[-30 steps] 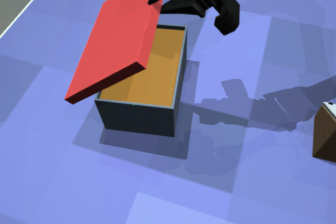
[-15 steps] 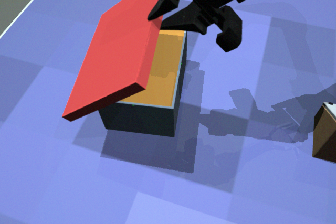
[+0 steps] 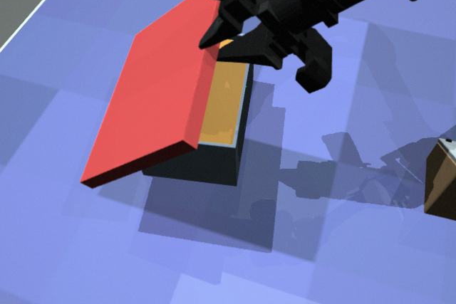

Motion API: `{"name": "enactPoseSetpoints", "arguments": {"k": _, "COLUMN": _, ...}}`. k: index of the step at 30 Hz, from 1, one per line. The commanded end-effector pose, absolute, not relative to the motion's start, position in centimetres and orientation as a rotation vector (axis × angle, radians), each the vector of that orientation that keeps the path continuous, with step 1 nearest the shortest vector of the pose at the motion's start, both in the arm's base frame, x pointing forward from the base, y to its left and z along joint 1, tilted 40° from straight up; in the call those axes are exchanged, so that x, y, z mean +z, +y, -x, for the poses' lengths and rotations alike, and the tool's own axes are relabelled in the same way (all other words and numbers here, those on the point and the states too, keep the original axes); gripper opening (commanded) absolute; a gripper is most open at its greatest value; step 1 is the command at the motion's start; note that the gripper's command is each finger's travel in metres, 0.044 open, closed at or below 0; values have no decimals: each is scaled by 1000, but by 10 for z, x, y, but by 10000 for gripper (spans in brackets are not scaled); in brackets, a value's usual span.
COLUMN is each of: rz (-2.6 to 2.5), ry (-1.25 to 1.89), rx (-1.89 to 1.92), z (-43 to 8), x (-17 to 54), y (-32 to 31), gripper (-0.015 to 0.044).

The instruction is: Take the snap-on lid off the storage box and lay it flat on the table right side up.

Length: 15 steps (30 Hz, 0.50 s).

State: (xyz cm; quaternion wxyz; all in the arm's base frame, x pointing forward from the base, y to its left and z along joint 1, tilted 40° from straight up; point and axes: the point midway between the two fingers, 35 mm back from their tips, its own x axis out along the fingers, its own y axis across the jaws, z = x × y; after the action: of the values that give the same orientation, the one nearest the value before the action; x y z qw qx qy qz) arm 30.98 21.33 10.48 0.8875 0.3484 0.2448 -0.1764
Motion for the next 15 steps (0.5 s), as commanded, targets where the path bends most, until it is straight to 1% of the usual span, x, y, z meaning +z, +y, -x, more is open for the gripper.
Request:
{"name": "enactPoseSetpoints", "arguments": {"k": 1, "rz": -731, "ry": 504, "rx": -359, "z": -306, "x": 102, "y": 220, "gripper": 0}}
{"name": "enactPoseSetpoints", "arguments": {"k": 15, "rz": -733, "ry": 505, "rx": -359, "z": -294, "x": 85, "y": 239, "gripper": 0}}
